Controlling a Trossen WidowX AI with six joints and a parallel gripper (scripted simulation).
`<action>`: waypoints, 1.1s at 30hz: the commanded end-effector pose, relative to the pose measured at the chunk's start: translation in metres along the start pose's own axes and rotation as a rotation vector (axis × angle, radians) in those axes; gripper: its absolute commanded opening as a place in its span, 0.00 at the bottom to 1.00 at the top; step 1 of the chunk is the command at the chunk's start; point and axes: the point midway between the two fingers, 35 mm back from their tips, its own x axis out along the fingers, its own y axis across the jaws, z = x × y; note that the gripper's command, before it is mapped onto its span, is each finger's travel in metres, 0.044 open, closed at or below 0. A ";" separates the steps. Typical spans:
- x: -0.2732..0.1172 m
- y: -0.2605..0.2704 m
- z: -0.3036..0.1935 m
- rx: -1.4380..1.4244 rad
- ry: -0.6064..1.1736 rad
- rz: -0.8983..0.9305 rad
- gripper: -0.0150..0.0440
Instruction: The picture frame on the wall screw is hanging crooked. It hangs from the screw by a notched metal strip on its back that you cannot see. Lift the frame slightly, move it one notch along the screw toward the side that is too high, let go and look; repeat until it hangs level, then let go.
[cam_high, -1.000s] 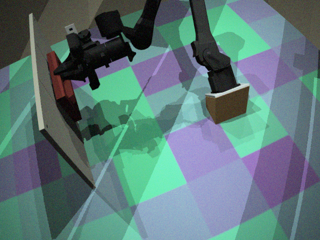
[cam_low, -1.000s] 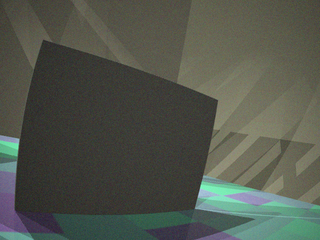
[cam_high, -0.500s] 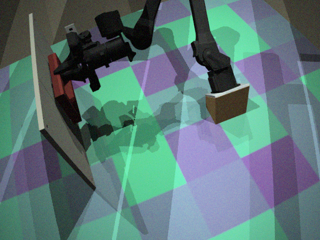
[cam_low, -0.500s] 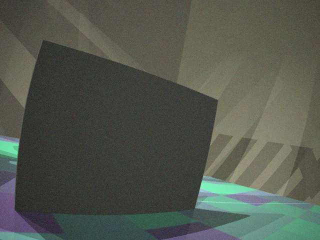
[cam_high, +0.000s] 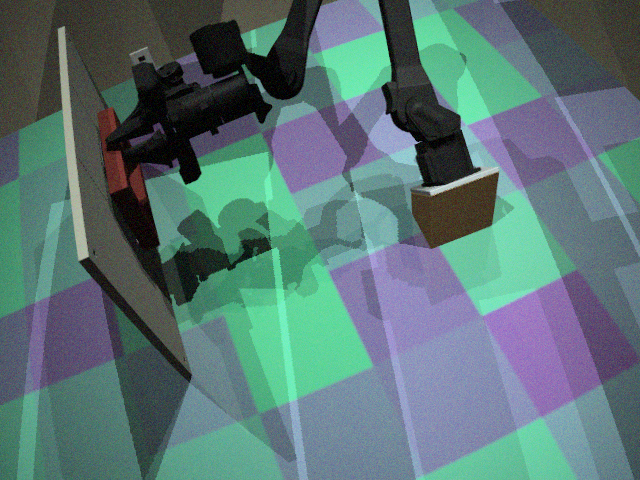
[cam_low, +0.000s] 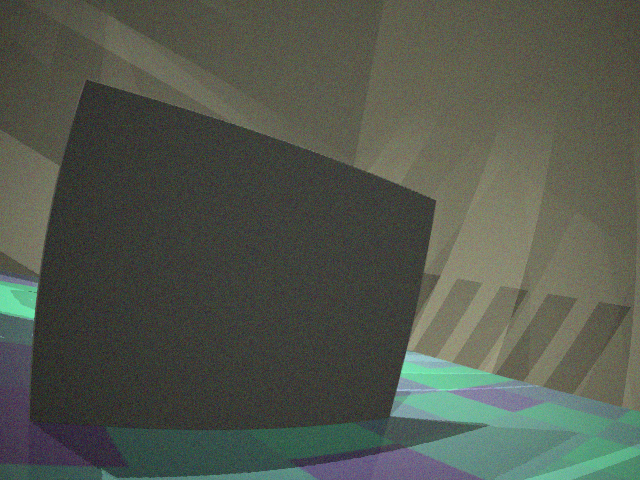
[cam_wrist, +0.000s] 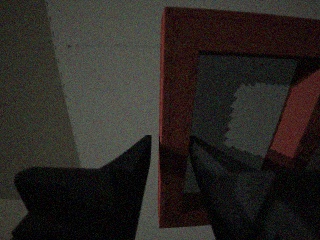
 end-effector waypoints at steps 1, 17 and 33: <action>0.000 0.000 0.000 -0.004 0.000 -0.001 0.69; -0.095 -0.004 0.001 -0.137 0.003 0.009 0.69; -0.142 0.037 -0.012 -0.126 -0.015 -0.010 0.69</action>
